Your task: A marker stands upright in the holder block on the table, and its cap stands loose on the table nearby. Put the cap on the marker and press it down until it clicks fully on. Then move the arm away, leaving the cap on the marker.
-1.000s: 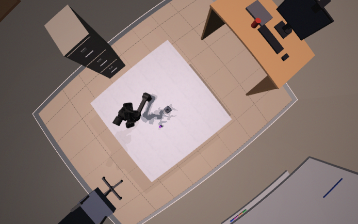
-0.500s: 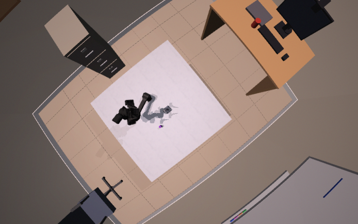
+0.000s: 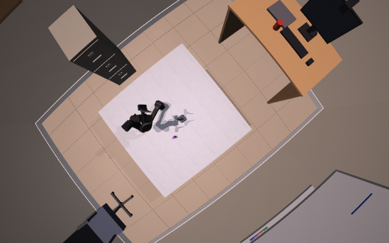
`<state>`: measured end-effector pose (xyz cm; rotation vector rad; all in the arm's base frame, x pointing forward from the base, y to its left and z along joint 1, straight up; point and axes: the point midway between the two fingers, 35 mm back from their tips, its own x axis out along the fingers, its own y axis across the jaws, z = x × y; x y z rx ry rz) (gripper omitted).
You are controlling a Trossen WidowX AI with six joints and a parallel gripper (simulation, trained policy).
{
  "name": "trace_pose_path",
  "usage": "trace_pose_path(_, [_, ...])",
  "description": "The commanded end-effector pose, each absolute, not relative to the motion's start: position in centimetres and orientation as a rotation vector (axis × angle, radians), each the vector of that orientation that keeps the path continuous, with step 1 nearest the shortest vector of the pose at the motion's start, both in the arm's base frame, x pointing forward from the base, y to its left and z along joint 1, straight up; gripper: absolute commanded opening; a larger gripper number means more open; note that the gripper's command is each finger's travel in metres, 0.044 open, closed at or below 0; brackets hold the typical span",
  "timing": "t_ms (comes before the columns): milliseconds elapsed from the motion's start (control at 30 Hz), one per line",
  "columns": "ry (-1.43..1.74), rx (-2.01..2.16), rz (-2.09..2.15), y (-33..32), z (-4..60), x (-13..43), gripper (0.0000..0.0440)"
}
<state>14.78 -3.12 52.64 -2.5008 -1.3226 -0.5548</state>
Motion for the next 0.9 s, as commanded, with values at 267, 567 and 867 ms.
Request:
trace_pose_path(267, [-1.432, -2.55, -0.515, -0.9, 51.9, 13.3, 0.0326])
trace_pose_path(567, [-1.503, -2.593, -0.475, 0.5, 51.1, 12.4, 0.0327])
trace_pose_path(867, [-1.564, -2.639, -0.429, 1.8, 50.2, 11.6, 0.0328])
